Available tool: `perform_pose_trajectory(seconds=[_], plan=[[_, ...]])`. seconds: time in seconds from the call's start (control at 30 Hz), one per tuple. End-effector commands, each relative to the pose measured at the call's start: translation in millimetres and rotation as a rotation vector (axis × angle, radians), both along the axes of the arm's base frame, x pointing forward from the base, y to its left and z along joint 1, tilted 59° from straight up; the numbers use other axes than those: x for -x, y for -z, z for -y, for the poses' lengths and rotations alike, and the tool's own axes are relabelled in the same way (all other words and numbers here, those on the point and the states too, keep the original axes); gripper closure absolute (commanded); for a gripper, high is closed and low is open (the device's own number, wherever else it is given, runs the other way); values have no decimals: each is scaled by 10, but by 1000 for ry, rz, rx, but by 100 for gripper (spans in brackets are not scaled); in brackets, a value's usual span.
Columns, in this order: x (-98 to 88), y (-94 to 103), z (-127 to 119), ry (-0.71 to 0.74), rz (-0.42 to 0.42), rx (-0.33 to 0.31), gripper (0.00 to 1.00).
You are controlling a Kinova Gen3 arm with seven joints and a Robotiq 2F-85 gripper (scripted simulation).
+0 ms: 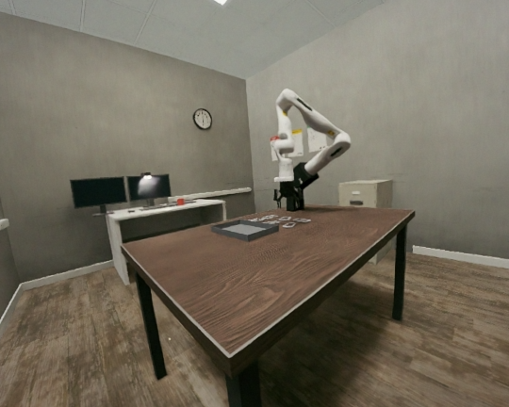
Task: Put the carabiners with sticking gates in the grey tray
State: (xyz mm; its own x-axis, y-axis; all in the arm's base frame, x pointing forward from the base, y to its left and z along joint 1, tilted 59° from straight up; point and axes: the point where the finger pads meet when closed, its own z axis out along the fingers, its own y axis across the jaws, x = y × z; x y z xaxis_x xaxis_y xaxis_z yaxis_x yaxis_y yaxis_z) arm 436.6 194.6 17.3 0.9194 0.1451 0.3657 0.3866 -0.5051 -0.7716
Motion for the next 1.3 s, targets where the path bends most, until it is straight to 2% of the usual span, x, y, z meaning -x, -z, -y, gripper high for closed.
perform_pose_trajectory(seconds=[0.0, 0.67, 0.7, 1.23, 1.27], plan=[[-5, -2, 7, 2, 1, 0, 0], [-6, -2, 7, 2, 1, 0, 0], [-118, 439, 289, 65, -103, -10, 0], [-118, 439, 289, 65, -103, -10, 0], [-167, 886, 577, 127, -204, -17, 0]])
